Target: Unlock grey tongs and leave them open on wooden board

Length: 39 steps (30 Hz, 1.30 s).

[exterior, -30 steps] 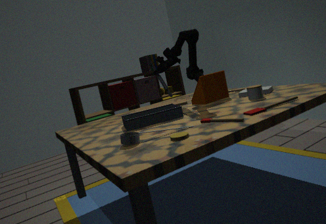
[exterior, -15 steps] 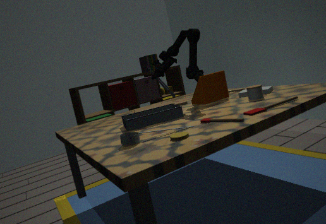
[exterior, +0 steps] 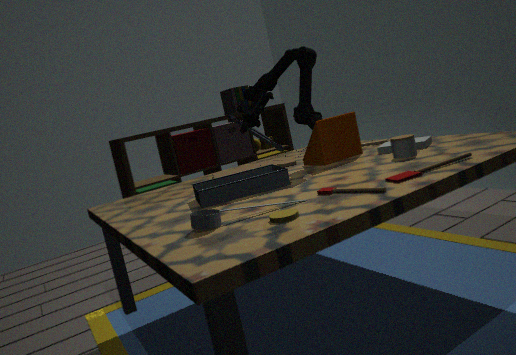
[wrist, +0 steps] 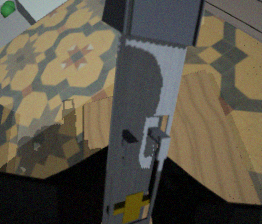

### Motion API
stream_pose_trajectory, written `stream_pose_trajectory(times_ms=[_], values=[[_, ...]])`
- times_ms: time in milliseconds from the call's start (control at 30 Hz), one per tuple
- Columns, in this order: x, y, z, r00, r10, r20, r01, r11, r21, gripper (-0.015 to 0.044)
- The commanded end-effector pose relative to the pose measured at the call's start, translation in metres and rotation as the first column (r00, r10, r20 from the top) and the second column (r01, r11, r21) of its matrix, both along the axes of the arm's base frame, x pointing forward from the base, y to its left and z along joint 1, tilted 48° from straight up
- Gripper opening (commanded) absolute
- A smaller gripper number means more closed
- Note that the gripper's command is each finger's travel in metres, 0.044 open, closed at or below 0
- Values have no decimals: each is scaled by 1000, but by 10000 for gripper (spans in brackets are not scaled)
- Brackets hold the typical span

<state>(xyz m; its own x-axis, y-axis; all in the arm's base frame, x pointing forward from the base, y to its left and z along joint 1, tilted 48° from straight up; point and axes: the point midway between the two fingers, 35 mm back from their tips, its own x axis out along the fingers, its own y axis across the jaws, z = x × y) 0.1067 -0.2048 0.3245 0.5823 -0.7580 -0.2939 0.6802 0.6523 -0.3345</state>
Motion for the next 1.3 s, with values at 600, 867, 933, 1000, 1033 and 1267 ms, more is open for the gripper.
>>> stream_pose_trajectory(times_ms=[600, 867, 933, 1000, 1033, 1267], values=[[7, -11, -25, 954, -140, -264, 202, 953, 224, -150], [8, -10, -30, 899, -171, -403, 280, 932, 231, -150], [8, -10, -31, 881, -177, -438, 298, 927, 225, -150], [8, -10, -31, 862, -184, -473, 315, 924, 216, -150], [9, -10, -31, 852, -186, -489, 323, 923, 211, -150], [11, -8, -28, 773, -209, -599, 367, 917, 153, -150]])
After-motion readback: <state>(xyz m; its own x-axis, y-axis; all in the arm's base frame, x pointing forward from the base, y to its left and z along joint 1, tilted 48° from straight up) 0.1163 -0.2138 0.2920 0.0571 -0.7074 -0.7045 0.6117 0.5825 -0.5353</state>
